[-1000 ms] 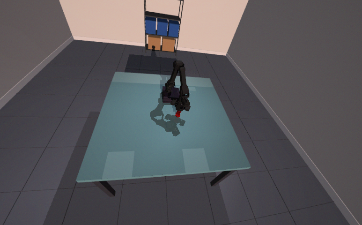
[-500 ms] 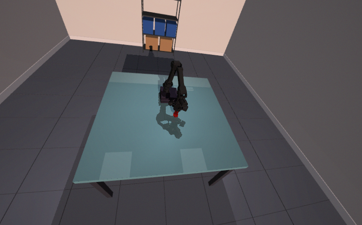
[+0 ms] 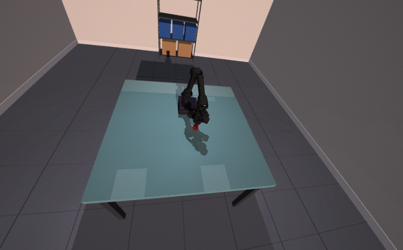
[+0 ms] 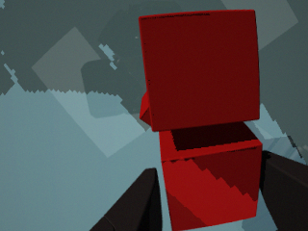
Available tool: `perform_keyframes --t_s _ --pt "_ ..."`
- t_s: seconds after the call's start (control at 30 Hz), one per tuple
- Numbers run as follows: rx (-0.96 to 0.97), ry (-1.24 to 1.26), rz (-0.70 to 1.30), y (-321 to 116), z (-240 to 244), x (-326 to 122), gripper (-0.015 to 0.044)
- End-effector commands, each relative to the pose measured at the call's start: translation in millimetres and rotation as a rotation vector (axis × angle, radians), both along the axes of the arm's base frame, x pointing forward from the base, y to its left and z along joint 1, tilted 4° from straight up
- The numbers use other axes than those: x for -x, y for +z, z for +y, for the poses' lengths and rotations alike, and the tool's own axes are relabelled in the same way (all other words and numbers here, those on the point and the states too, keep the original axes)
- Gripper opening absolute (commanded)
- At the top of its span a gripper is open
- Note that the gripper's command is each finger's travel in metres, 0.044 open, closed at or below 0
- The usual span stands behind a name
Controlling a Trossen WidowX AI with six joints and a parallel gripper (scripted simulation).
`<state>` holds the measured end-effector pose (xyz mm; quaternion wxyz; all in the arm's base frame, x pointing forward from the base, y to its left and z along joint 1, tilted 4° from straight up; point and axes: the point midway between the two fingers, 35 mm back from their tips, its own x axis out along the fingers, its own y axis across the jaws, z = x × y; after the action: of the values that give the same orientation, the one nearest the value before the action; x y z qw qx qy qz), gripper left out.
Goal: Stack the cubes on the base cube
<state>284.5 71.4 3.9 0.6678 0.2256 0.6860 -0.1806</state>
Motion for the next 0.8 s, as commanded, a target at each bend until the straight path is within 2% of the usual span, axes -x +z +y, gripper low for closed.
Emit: perform_keyframes --t_s 0.0,0.77 --pt "-0.005 0.004 0.001 0 1 0 0.0205" --pt "0.000 0.000 0.000 41 -3 0 0.0205"
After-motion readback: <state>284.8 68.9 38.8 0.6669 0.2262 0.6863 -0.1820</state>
